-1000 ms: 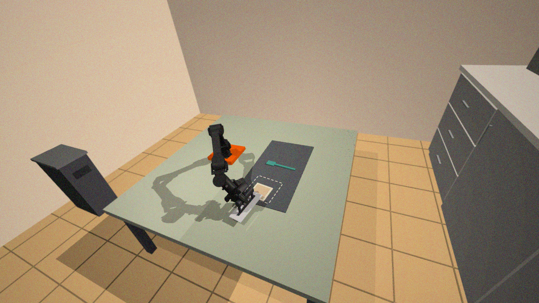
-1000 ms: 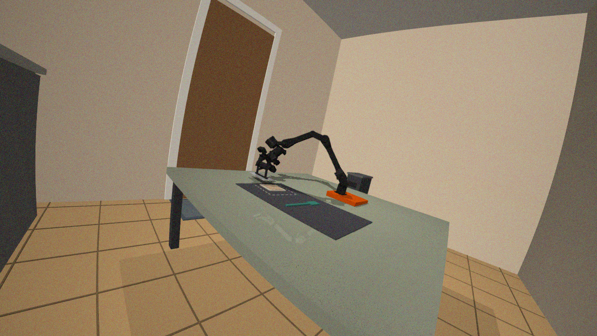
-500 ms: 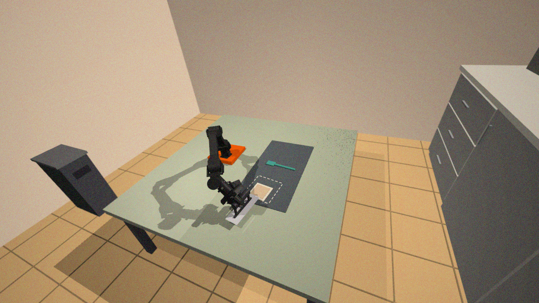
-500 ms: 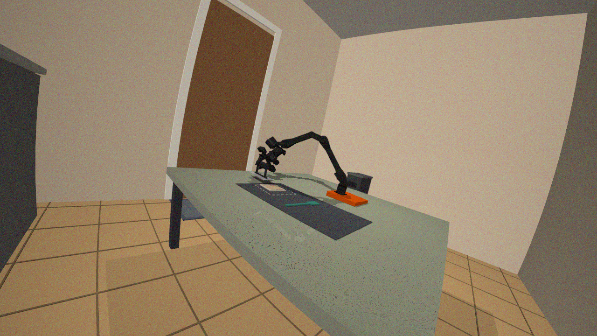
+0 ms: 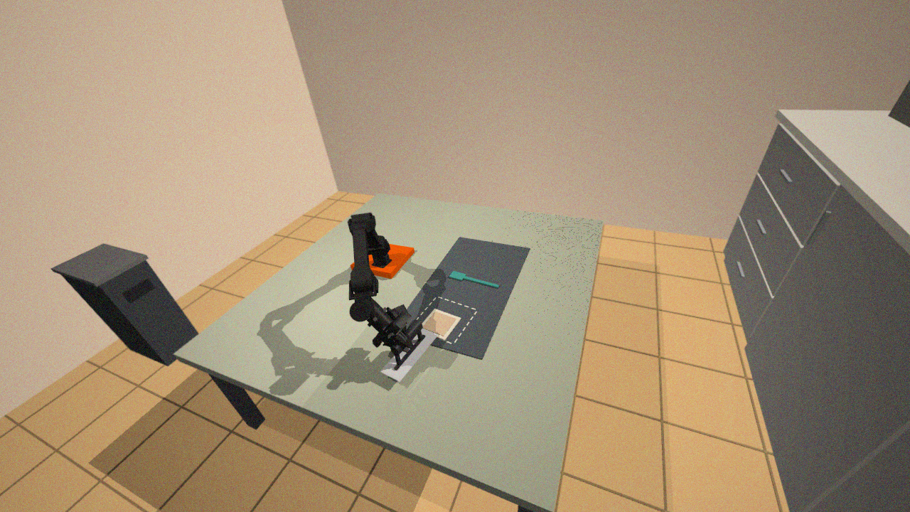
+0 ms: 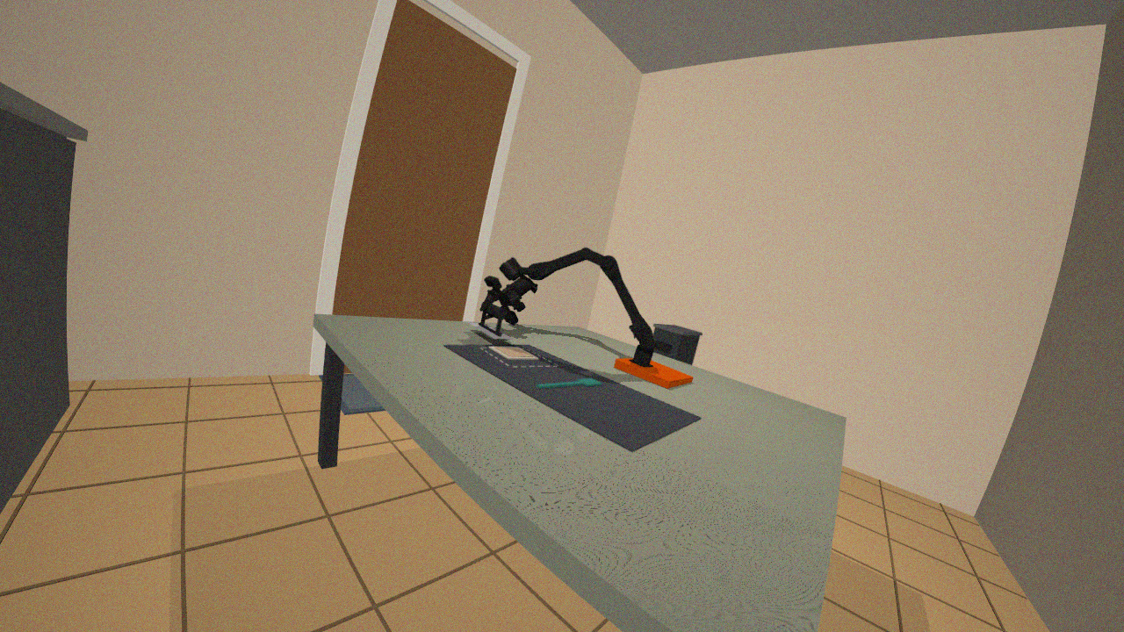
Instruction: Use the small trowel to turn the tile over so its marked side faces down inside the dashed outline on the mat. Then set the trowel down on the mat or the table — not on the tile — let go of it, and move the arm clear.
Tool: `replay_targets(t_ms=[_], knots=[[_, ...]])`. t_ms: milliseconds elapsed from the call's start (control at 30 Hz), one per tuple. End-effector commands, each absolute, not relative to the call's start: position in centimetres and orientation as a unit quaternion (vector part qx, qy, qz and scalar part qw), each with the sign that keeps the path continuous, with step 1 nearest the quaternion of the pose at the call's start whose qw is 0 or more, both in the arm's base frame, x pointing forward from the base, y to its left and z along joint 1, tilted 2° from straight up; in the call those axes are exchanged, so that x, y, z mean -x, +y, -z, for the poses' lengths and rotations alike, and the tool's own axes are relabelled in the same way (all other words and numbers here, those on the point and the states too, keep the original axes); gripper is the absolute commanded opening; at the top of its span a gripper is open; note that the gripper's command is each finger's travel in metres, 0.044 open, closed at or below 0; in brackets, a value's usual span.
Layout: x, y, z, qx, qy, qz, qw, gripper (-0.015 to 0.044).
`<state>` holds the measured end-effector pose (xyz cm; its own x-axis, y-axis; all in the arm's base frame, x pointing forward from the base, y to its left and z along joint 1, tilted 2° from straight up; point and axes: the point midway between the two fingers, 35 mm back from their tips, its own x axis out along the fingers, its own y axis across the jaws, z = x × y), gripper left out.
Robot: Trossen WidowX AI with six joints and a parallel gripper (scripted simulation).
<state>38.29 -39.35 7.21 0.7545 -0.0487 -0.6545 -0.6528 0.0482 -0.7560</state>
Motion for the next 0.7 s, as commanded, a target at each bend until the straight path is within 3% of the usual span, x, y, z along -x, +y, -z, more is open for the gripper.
replay_targets(t_ms=[0, 667], knots=[[-38.4, -39.3, -7.1, 0.657, 0.263, -0.222, 0.67, 0.0], [-38.4, -39.3, -4.3, 0.657, 0.263, -0.222, 0.67, 0.0]])
